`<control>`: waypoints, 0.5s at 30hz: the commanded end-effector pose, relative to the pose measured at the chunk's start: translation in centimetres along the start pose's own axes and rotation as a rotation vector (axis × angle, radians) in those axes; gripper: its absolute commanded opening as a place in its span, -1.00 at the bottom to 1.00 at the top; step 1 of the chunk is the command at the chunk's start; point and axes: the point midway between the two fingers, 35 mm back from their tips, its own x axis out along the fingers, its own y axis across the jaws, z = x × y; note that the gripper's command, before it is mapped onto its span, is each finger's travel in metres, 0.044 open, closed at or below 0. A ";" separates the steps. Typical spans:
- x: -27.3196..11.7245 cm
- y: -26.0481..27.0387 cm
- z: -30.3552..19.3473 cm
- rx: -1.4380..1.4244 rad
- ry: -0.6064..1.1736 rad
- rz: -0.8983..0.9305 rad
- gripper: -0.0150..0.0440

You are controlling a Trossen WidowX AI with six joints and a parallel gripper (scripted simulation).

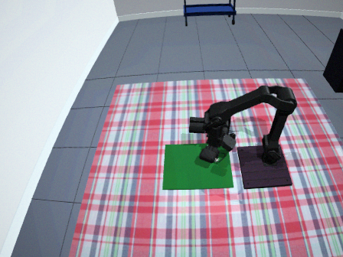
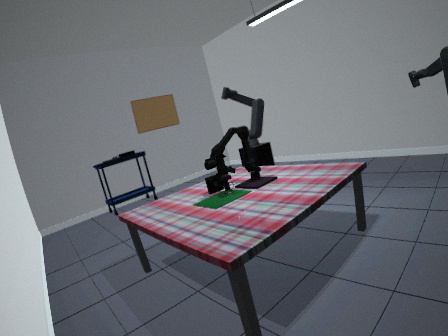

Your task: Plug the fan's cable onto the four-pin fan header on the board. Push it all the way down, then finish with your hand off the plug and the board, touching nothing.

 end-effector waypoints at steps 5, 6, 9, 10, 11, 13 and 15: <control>0.2 0.0 0.1 -0.004 -0.001 -0.003 -0.49; 0.2 0.0 0.1 -0.004 -0.001 -0.003 -0.49; 0.3 0.0 0.1 -0.004 -0.001 -0.003 -0.49; 0.3 0.0 0.1 -0.004 -0.001 -0.003 -0.49; 0.3 0.0 0.1 -0.004 -0.001 -0.003 -0.49; 0.4 0.0 0.1 -0.004 -0.001 -0.003 -0.49; 0.4 0.0 0.1 -0.004 -0.001 -0.003 -0.49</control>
